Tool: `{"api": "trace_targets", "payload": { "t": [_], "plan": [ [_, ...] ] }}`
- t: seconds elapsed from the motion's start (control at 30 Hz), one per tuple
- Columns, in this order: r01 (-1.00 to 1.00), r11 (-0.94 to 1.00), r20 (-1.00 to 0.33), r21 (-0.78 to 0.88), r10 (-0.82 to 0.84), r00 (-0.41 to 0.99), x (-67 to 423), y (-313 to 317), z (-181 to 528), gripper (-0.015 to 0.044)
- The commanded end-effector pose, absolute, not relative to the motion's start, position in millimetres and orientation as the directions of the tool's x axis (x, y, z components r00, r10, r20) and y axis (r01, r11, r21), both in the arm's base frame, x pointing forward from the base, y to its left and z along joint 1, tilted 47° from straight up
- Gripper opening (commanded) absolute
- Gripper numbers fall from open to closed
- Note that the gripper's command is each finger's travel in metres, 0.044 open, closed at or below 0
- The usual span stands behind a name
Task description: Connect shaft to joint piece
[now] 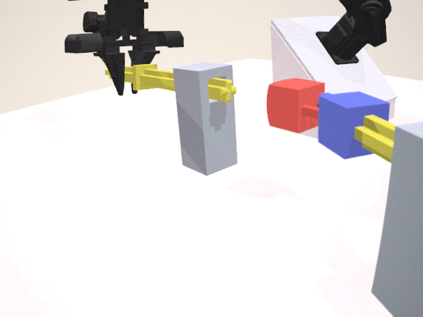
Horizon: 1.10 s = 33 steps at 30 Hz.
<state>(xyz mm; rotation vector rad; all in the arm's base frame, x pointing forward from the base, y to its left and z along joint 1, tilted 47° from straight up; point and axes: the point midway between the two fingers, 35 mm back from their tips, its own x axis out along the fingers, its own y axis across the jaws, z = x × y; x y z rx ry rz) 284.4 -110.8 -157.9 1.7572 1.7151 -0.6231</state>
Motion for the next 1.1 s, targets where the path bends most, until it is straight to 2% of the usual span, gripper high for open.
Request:
{"api": "trace_targets", "payload": {
  "t": [0.0,0.03,0.1,1.07],
  "plan": [
    [0.996,0.01,-0.695,0.091,0.717,0.057,284.3,-109.9,-158.2,0.0102],
    [0.996,0.01,-0.695,0.091,0.717,0.057,284.3,-109.9,-158.2,0.0076],
    [0.996,0.01,-0.695,0.091,0.717,0.057,284.3,-109.9,-158.2,0.0067],
    [0.996,0.014,-0.698,0.092,0.714,0.055,284.3,-110.7,-158.0,0.0067]
  ]
}}
